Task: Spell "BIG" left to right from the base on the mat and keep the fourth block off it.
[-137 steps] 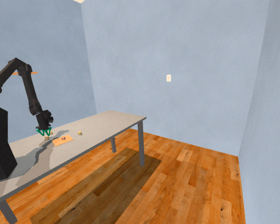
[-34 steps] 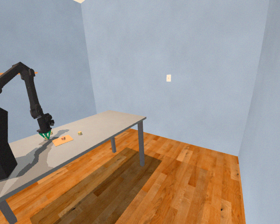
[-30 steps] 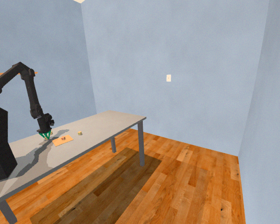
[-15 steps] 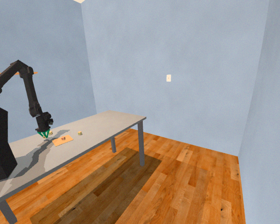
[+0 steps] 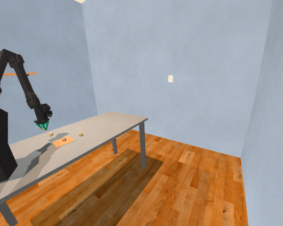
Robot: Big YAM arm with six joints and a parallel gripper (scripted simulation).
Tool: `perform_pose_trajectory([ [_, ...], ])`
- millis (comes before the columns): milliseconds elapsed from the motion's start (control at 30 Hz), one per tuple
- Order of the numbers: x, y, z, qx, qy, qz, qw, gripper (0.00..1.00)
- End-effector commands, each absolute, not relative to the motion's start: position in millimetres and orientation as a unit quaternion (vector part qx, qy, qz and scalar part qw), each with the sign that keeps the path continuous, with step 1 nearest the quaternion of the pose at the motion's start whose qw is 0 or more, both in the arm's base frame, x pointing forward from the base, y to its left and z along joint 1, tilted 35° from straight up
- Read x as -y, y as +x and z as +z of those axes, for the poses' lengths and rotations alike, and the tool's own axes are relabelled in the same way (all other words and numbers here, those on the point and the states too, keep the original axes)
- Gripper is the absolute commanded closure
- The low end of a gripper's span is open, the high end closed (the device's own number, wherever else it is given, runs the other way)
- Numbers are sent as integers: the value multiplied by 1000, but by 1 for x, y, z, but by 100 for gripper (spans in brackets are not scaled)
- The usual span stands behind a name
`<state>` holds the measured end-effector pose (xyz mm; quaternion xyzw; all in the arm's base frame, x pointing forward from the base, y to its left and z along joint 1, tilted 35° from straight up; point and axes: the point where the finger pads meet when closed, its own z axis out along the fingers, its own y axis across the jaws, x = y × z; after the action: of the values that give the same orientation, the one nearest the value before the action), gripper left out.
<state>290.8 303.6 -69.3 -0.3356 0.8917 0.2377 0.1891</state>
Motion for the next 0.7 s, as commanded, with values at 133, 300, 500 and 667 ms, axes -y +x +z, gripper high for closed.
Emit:
perform_pose_trajectory([
  [133,-301,285,-75,-891,-345,235,181,80],
  [300,-302,287,-72,-889,-345,236,186,80],
  [500,-291,303,-77,-877,-380,223,191,80],
  [667,-280,317,-82,-850,-438,209,204,80],
])
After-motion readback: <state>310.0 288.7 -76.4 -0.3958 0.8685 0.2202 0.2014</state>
